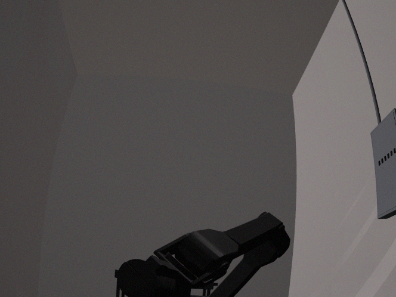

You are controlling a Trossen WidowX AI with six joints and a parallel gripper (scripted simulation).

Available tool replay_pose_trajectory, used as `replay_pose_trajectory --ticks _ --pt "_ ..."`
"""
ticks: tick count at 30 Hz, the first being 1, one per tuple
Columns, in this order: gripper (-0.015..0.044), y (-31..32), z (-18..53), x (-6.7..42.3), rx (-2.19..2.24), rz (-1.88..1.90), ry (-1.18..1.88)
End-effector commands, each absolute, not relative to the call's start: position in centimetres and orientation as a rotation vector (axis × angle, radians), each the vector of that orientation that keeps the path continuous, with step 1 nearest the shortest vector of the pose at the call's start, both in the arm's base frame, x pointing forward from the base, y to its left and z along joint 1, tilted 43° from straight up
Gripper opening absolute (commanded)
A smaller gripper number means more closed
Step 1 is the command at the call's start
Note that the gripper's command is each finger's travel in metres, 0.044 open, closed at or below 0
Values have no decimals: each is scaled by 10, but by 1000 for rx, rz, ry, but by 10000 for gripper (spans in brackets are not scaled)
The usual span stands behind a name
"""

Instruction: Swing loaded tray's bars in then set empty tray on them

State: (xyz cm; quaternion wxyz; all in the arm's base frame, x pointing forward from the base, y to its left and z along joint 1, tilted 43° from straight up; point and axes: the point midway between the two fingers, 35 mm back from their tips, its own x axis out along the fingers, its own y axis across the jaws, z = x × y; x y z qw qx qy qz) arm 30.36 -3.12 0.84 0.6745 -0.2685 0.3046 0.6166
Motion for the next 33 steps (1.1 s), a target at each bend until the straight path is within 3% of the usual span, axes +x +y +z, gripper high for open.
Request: replay_pose_trajectory --ticks 1,10,33 --pt "0 -25 6 300 -592 1411 697" --pt "0 -25 6 300 -592 1411 697" --pt "337 -25 6 300 -592 1411 697"
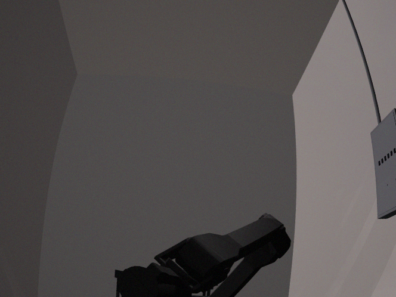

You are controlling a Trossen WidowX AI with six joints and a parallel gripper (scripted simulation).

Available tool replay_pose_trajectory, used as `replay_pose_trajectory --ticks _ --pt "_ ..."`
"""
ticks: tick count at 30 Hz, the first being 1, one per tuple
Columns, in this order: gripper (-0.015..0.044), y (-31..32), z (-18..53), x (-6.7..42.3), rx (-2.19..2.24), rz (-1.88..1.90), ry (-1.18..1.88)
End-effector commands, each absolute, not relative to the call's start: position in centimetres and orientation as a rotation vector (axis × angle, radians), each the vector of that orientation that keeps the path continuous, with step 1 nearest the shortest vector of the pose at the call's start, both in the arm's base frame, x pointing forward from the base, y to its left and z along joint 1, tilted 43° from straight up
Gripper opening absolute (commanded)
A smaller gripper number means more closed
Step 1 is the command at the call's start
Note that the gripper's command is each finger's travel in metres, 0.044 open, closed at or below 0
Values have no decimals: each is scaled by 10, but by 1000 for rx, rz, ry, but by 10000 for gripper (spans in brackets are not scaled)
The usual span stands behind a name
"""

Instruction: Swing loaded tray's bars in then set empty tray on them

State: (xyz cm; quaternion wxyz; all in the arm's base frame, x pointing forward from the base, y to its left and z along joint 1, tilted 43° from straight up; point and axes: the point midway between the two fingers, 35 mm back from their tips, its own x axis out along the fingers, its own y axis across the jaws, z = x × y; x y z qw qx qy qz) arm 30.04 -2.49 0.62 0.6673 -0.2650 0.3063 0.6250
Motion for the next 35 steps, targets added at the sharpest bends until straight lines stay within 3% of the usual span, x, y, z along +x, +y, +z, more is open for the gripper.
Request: replay_pose_trajectory --ticks 1,7,17,35 --pt "352 -25 6 300 -592 1411 697" --pt "440 -25 6 300 -592 1411 697" --pt "440 -32 13 302 -599 1409 693" --pt "440 -99 86 298 -593 1411 702"
